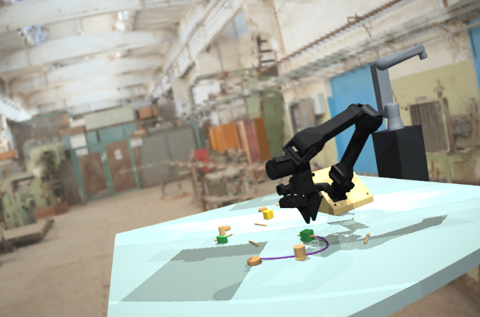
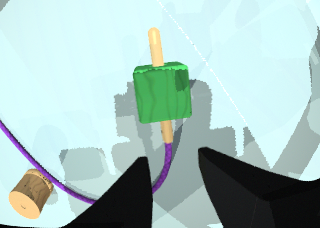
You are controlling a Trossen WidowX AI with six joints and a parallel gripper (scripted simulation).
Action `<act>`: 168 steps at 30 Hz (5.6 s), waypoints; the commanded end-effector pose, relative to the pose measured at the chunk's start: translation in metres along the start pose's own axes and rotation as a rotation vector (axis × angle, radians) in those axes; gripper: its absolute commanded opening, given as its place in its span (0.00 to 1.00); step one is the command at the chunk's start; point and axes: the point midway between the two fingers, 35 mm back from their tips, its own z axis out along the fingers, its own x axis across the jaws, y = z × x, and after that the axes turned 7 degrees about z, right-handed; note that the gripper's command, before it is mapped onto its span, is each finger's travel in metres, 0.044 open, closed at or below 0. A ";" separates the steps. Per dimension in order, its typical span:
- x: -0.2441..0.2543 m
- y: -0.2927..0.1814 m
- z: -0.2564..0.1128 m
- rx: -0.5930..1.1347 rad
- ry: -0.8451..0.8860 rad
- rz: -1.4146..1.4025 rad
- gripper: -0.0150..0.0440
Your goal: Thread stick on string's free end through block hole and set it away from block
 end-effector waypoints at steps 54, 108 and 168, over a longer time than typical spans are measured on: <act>0.006 0.047 -0.028 -0.005 -0.019 -2.683 0.46; 0.009 0.056 0.005 0.001 -0.030 -3.154 0.46; 0.006 0.054 0.051 -0.004 0.058 -3.145 0.25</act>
